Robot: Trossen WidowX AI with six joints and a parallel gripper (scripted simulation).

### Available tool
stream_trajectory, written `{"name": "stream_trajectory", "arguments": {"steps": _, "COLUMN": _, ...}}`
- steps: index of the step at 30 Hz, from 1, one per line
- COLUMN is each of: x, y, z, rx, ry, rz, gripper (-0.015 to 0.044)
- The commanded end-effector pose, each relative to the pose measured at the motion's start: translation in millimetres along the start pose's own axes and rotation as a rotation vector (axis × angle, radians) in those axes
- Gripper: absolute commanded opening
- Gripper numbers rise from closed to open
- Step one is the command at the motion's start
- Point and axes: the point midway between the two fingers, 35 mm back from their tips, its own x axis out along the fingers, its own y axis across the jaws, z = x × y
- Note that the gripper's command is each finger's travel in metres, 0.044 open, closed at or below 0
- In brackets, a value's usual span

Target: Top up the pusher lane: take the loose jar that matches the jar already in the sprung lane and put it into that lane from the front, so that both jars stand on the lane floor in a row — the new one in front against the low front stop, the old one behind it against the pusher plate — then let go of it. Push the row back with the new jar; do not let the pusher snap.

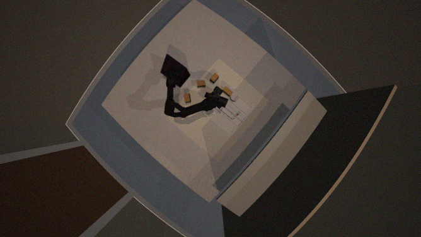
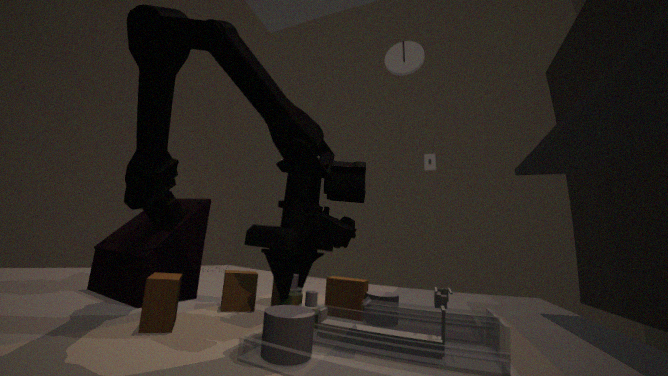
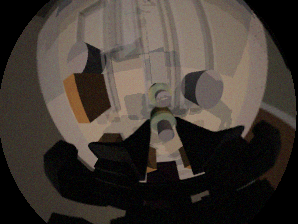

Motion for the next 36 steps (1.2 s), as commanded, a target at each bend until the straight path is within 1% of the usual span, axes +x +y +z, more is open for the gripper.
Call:
{"name": "stream_trajectory", "arguments": {"steps": 1, "x": -1.9, "y": -0.5, "z": 13.8, "rx": 0.020, "ry": -0.024, "rz": 0.002, "gripper": 0.0000}}
{"name": "stream_trajectory", "arguments": {"steps": 36, "x": -5.2, "y": -1.2, "z": 30.7, "rx": 0.020, "ry": -0.025, "rz": 0.002, "gripper": 0.0000}}
